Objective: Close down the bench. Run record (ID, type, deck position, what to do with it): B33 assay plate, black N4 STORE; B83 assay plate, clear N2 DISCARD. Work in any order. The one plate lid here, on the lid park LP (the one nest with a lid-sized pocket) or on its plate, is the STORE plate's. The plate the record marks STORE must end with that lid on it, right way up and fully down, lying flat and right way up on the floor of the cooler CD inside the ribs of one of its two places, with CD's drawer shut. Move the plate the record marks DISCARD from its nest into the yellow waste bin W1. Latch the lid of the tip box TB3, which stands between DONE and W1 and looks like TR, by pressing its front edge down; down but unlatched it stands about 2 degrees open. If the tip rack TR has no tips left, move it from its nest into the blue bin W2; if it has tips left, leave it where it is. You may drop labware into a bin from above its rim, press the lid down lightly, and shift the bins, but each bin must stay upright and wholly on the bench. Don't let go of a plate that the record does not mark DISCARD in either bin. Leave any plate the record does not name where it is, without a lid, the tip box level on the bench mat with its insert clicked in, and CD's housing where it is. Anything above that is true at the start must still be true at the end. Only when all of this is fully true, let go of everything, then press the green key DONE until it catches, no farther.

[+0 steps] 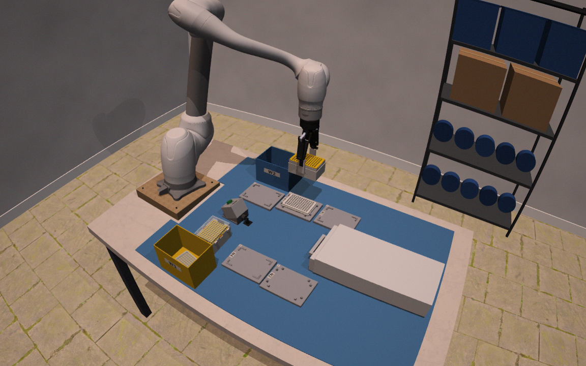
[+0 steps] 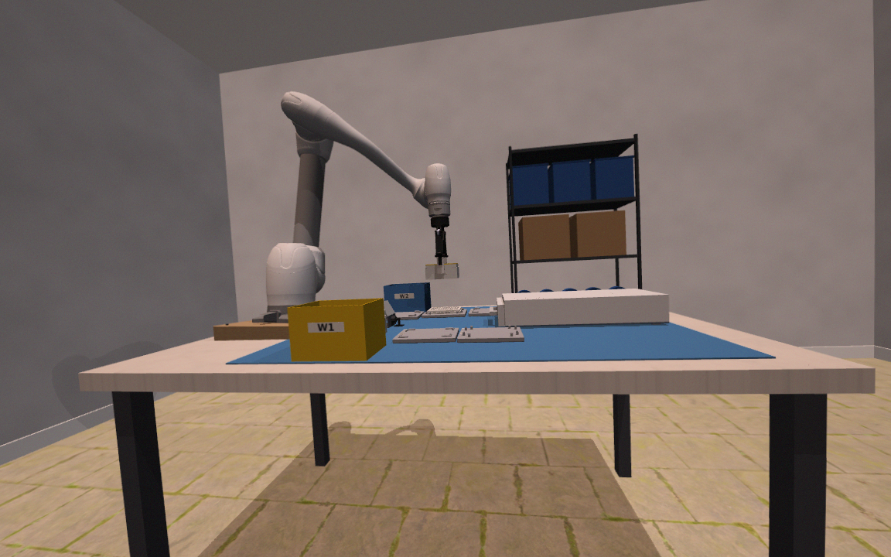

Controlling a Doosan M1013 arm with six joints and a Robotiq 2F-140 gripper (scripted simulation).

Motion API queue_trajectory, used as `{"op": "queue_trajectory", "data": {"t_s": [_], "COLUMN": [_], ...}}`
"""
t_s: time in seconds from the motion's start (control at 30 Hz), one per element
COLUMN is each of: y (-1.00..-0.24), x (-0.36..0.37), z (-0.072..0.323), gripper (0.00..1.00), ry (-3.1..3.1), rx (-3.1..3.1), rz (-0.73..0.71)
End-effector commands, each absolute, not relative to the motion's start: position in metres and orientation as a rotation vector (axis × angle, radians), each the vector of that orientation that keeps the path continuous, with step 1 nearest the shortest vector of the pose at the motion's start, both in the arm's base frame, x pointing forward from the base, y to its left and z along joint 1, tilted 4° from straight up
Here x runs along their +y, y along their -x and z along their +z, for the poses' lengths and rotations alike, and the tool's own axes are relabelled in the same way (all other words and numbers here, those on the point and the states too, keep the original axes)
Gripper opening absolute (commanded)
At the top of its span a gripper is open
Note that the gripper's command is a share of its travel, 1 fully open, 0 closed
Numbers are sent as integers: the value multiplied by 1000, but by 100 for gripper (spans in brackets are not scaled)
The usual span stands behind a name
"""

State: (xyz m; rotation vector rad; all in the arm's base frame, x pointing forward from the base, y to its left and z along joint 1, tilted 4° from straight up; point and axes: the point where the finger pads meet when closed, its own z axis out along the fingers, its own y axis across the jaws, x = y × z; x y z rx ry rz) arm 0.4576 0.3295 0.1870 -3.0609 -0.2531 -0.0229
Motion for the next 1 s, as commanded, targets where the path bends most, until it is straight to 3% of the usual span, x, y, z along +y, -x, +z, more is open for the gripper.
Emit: {"op": "queue_trajectory", "data": {"t_s": [0.0,0.97], "y": [-448,-382], "x": [331,343], "z": [187,187], "gripper": [0,0], "ry": [3061,3061], "rx": [-253,-253], "rz": [-23,-23]}}
